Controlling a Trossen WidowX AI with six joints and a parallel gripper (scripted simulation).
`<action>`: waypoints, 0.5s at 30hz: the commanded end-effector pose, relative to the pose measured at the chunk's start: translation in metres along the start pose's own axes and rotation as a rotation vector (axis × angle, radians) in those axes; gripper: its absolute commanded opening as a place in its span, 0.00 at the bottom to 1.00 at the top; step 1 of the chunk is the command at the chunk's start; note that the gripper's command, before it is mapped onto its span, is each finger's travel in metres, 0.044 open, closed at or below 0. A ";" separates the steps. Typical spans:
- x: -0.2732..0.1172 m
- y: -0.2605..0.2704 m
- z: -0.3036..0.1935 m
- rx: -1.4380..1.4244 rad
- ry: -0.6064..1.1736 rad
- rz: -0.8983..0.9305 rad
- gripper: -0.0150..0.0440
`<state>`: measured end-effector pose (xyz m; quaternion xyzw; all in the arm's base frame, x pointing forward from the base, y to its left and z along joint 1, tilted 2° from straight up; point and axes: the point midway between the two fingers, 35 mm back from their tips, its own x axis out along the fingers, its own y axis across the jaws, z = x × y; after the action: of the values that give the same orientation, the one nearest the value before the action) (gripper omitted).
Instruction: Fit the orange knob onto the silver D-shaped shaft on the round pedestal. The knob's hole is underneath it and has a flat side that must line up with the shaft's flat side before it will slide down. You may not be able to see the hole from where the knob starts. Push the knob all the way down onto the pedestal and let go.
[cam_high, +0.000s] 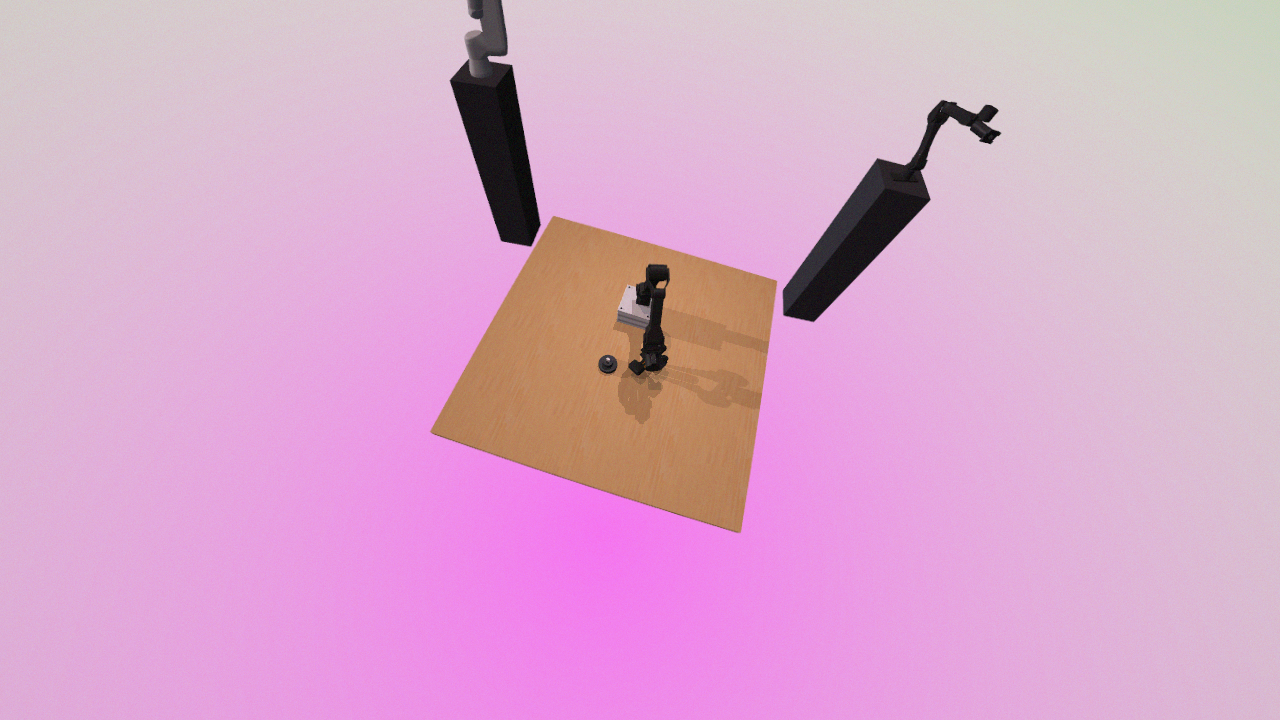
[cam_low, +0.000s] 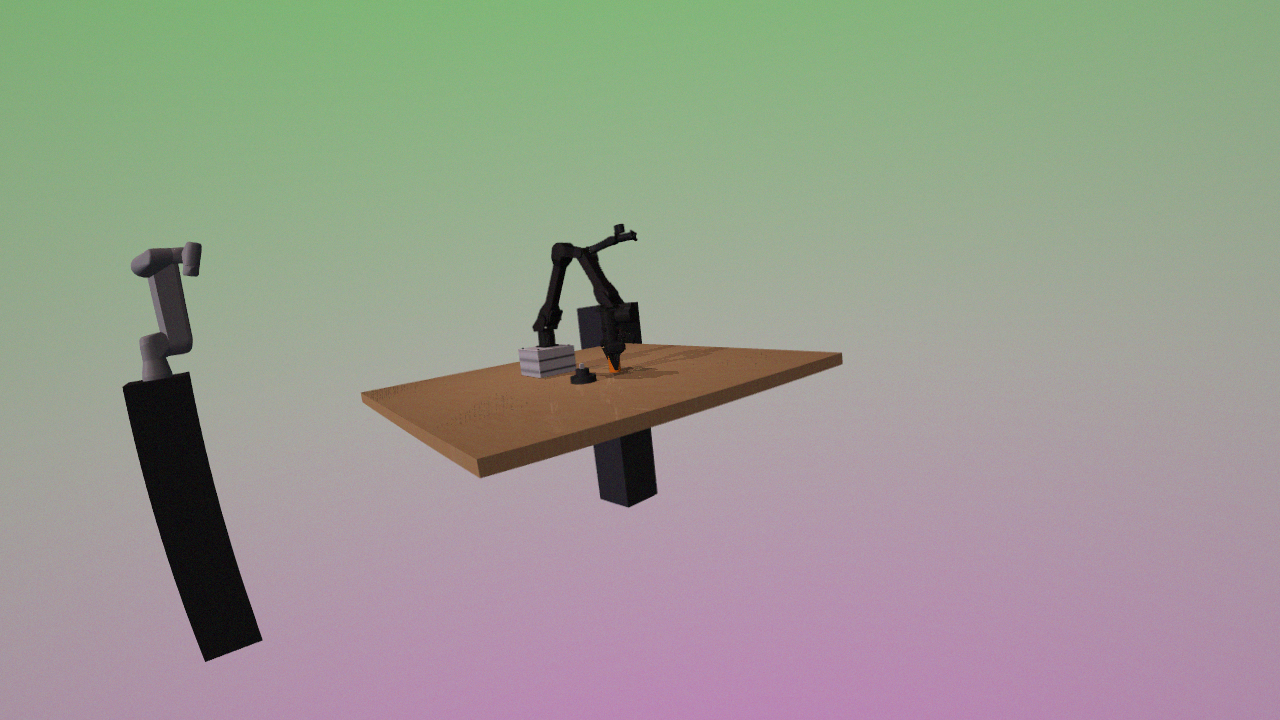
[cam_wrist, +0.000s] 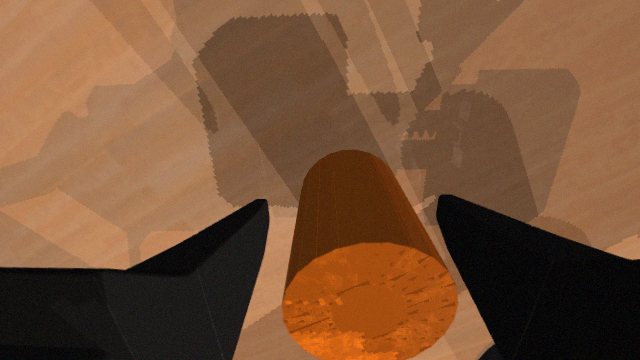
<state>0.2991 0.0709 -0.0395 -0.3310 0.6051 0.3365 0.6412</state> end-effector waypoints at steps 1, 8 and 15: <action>0.001 0.001 0.000 0.002 -0.002 0.003 0.64; 0.001 0.001 0.000 0.002 -0.002 0.003 0.50; -0.006 -0.001 0.002 0.002 -0.002 0.003 0.25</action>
<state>0.2987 0.0711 -0.0396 -0.3302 0.6062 0.3372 0.6401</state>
